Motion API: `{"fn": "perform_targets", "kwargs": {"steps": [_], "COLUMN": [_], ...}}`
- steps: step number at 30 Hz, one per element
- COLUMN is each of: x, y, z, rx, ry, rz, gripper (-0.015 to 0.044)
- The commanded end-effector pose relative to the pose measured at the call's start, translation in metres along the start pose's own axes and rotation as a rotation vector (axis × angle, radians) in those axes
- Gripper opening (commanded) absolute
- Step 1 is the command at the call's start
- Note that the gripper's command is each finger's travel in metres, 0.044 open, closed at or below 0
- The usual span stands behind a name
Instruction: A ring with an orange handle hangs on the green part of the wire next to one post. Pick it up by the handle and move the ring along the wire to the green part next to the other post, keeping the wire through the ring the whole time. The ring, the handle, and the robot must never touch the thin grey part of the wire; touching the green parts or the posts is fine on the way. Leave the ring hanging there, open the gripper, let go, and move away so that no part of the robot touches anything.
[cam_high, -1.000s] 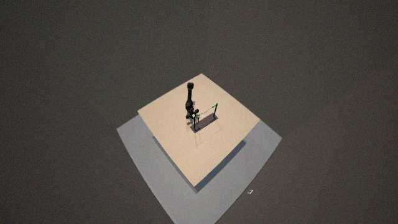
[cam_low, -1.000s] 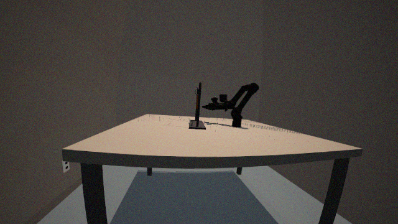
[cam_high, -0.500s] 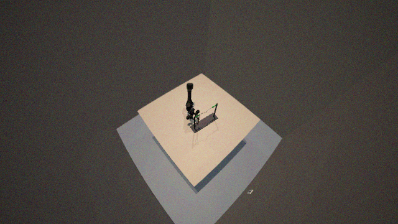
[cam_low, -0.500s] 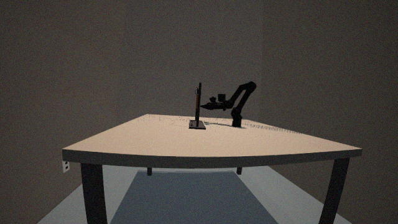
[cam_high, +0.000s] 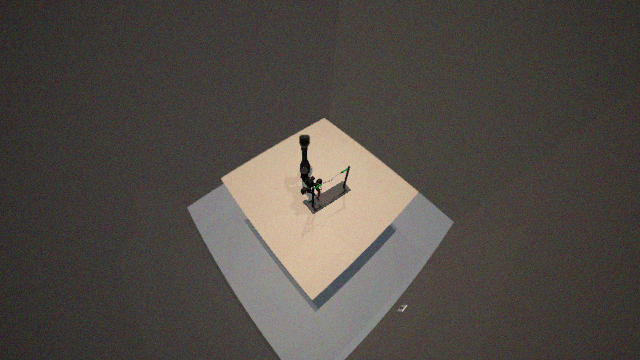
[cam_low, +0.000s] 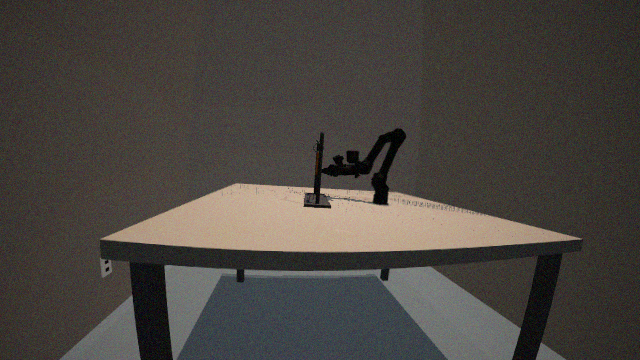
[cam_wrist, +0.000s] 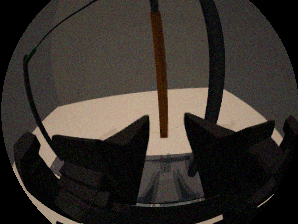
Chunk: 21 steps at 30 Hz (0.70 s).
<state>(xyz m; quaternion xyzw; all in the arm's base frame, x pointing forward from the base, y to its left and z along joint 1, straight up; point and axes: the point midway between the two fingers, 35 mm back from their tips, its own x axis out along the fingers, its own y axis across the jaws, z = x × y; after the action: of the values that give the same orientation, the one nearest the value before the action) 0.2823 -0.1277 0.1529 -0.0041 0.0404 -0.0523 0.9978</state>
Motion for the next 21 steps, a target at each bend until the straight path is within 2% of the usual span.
{"fn": "perform_targets", "kwargs": {"steps": [1,21], "x": [0.007,0.038], "y": [-0.001,0.002], "z": [0.002,-0.001], "rx": [0.003,0.004], "ry": [-0.007,-0.010], "rz": [-0.004,-0.004], "gripper": [0.0160,0.0160]}}
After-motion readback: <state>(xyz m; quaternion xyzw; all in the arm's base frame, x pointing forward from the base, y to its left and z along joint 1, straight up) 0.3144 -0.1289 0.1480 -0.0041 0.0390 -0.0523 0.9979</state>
